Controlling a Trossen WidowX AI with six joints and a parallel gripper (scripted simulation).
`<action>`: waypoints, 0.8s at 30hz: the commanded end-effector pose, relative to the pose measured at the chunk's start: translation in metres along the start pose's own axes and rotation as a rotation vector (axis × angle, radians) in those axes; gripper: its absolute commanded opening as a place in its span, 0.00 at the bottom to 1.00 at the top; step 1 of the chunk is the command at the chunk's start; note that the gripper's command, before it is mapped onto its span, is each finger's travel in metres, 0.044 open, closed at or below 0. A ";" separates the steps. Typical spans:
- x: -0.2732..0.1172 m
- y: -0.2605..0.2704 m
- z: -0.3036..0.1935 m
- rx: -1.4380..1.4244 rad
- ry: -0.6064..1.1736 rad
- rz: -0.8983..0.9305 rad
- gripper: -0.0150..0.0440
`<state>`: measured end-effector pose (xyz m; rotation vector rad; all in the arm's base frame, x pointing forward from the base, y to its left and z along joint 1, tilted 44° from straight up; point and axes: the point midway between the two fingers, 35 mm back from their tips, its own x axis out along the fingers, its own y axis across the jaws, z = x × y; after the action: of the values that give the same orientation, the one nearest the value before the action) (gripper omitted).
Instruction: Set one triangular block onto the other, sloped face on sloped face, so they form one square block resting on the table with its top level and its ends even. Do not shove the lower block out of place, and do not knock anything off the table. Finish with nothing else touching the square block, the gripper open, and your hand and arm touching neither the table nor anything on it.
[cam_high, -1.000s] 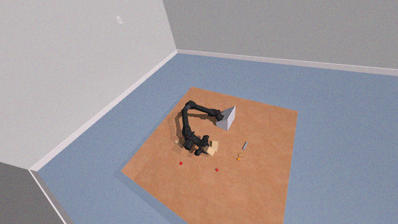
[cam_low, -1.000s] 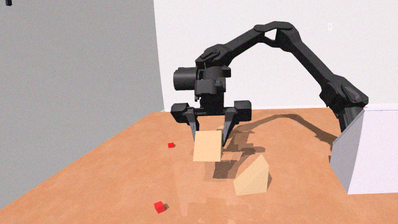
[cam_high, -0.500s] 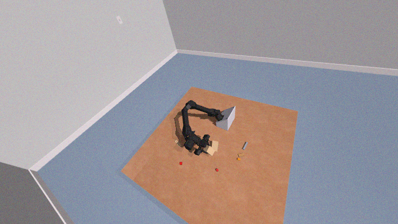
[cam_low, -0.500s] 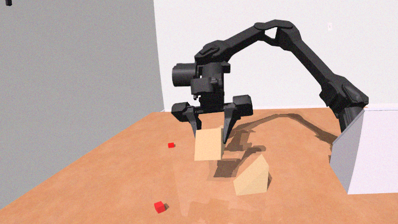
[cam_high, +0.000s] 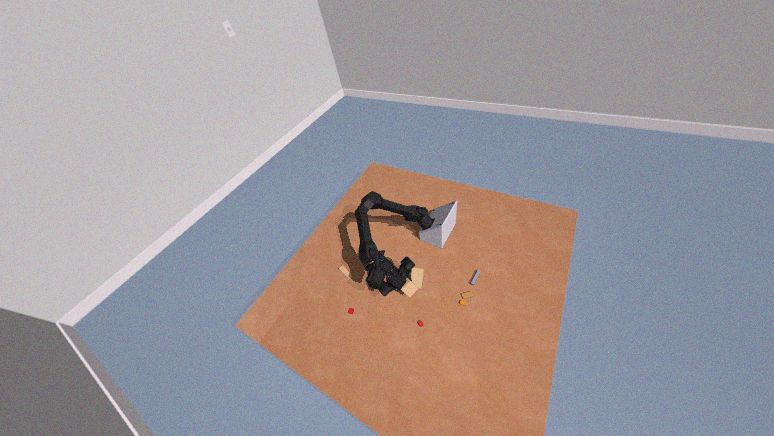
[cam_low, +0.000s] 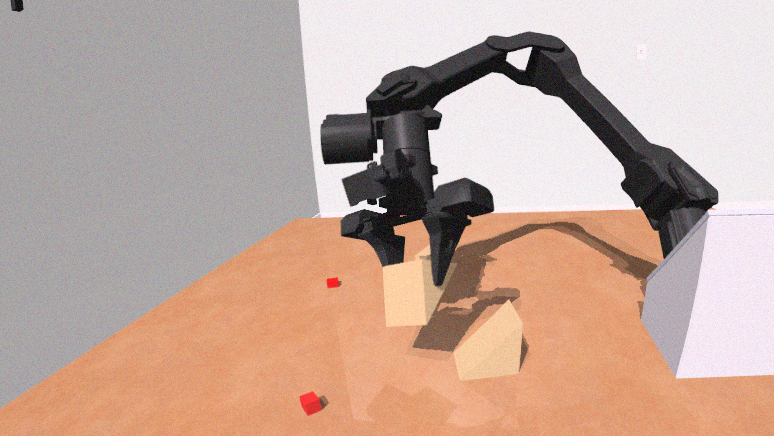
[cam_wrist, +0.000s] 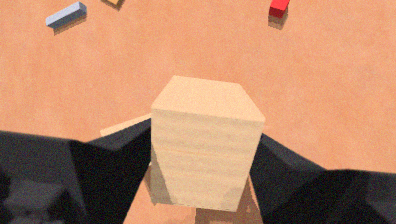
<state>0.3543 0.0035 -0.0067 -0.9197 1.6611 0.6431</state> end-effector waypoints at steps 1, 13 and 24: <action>0.000 0.000 0.003 0.108 0.052 -0.029 0.25; -0.001 0.002 0.007 0.423 0.182 -0.157 0.25; -0.004 0.003 0.013 0.699 0.244 -0.332 0.25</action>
<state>0.3560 0.0134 -0.0077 -0.7547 1.7463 -0.1839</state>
